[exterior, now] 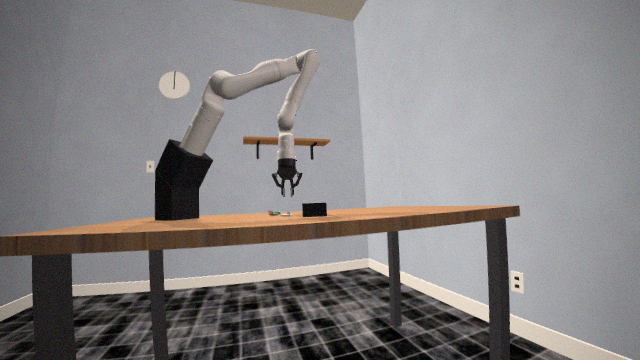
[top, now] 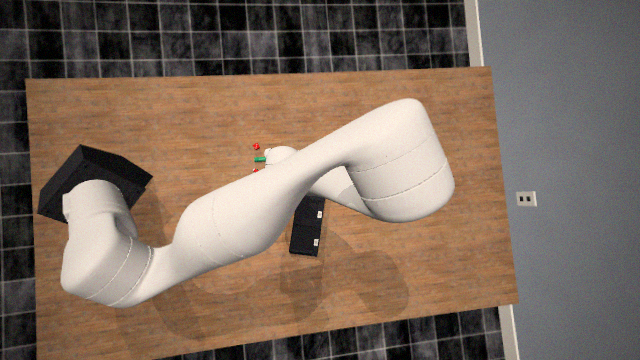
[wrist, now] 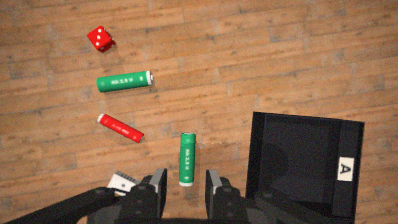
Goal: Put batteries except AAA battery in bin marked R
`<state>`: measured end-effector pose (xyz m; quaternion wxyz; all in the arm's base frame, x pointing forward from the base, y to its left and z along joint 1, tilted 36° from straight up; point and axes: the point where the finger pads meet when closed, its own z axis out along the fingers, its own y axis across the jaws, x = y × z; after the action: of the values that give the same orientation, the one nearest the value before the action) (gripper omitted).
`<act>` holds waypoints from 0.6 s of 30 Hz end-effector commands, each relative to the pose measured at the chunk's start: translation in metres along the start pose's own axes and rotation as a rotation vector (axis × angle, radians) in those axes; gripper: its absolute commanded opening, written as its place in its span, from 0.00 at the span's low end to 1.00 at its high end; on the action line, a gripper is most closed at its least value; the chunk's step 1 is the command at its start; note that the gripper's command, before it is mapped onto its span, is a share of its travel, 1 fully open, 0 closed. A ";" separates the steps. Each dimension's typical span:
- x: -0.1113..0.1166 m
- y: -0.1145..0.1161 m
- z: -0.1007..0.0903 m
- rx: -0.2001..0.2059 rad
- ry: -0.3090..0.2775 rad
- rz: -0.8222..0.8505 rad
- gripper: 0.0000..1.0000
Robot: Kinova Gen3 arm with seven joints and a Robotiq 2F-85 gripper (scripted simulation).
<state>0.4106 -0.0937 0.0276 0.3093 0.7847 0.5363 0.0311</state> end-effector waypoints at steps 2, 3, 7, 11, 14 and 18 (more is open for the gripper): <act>0.000 0.000 0.000 -0.001 0.001 0.000 0.29; 0.000 0.000 0.000 -0.001 0.001 0.000 0.29; 0.000 0.000 0.016 -0.001 0.001 0.000 0.29; -0.003 -0.001 0.032 -0.001 0.001 0.000 0.29; -0.005 -0.002 0.040 -0.001 0.001 0.000 0.29; -0.006 -0.002 0.052 -0.001 0.001 0.000 0.29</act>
<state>0.4283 -0.1099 -0.0045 0.3097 0.7805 0.5416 0.0396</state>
